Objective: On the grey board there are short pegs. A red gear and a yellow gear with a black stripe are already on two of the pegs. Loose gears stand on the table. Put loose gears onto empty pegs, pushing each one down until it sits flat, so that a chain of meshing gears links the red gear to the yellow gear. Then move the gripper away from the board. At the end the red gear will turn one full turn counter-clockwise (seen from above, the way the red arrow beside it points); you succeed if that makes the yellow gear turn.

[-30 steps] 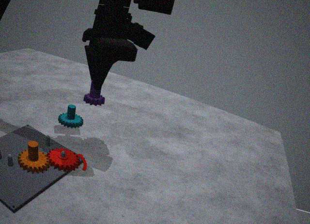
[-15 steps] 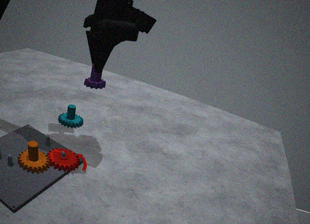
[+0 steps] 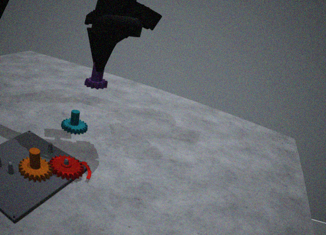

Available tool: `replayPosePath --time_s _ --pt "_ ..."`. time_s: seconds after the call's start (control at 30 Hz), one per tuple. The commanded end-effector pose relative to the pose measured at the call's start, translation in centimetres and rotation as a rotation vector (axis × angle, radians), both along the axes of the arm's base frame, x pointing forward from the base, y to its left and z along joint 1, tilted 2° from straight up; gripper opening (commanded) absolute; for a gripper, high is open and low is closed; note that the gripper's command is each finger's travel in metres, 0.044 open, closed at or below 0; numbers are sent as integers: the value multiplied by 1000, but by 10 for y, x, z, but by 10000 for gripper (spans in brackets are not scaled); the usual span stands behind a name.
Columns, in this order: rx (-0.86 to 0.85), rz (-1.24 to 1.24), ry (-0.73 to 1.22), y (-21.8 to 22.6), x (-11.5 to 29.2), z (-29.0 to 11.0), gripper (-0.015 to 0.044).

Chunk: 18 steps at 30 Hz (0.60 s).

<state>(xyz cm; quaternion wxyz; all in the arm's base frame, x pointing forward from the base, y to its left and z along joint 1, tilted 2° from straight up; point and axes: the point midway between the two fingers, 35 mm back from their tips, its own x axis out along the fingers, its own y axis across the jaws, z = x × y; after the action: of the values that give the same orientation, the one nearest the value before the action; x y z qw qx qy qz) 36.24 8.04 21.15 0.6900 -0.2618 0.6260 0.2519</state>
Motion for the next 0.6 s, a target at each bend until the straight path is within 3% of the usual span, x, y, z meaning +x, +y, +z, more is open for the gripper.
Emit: replayPosePath --time_s 0.0,0.57 --pt "0 -1 -2 -9 0 -2 0" --pt "-8 0 5 -50 -1 -20 0"
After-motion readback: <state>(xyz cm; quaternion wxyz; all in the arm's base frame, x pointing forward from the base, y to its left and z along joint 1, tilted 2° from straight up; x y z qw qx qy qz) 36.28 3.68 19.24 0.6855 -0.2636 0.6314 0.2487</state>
